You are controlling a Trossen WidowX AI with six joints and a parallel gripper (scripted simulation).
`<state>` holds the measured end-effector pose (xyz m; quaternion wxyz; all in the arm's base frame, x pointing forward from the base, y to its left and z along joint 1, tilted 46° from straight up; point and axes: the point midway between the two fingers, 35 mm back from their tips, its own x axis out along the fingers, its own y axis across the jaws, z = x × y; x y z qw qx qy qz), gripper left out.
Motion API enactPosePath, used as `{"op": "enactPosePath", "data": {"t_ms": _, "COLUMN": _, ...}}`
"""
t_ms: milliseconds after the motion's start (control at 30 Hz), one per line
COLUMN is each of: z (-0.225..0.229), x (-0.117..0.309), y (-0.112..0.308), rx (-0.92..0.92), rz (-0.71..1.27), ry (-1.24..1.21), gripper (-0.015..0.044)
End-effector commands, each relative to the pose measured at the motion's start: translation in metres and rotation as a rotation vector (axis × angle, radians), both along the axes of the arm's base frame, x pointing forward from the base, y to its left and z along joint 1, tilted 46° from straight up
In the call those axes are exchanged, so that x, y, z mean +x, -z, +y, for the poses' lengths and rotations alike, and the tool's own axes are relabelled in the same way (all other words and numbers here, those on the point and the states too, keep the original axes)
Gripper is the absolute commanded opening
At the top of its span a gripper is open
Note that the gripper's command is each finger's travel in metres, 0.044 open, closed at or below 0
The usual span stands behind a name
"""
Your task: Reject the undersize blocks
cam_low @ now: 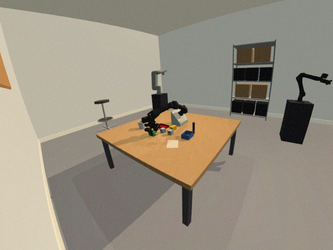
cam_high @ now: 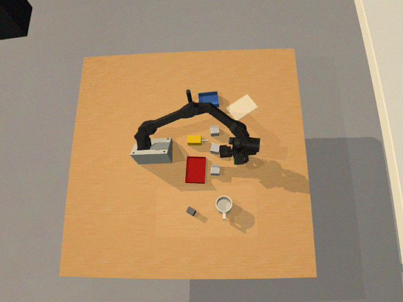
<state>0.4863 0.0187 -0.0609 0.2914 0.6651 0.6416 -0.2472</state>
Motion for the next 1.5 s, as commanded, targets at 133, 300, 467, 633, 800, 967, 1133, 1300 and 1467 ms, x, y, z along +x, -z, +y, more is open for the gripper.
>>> {"op": "enactPosePath", "data": {"t_ms": 133, "z": -0.001, "x": 0.000, "y": 0.000, "rx": 0.000, "rz": 0.000, "ry": 0.001, "gripper": 0.0181}}
{"op": "enactPosePath", "data": {"t_ms": 300, "z": -0.002, "x": 0.000, "y": -0.001, "rx": 0.000, "rz": 0.000, "ry": 0.001, "gripper": 0.0128}}
{"op": "enactPosePath", "data": {"t_ms": 467, "z": -0.026, "x": -0.001, "y": -0.025, "rx": 0.000, "rz": 0.002, "ry": -0.001, "gripper": 0.0000}}
{"op": "enactPosePath", "data": {"t_ms": 633, "z": -0.023, "x": -0.004, "y": -0.029, "rx": 0.007, "rz": 0.005, "ry": -0.017, "gripper": 0.0000}}
{"op": "enactPosePath", "data": {"t_ms": 800, "z": -0.009, "x": -0.006, "y": -0.058, "rx": -0.011, "rz": -0.240, "ry": -0.255, "gripper": 0.0000}}
{"op": "enactPosePath", "data": {"t_ms": 967, "z": 0.008, "x": -0.011, "y": -0.091, "rx": -0.032, "rz": -0.524, "ry": -0.532, "gripper": 0.0000}}
{"op": "enactPosePath", "data": {"t_ms": 1133, "z": 0.025, "x": -0.019, "y": -0.123, "rx": -0.053, "rz": -0.809, "ry": -0.808, "gripper": 0.0000}}
{"op": "enactPosePath", "data": {"t_ms": 1300, "z": 0.041, "x": -0.029, "y": -0.152, "rx": -0.073, "rz": -1.083, "ry": -1.073, "gripper": 0.0000}}
{"op": "enactPosePath", "data": {"t_ms": 1467, "z": 0.043, "x": -0.031, "y": -0.156, "rx": -0.075, "rz": -1.121, "ry": -1.109, "gripper": 0.0000}}
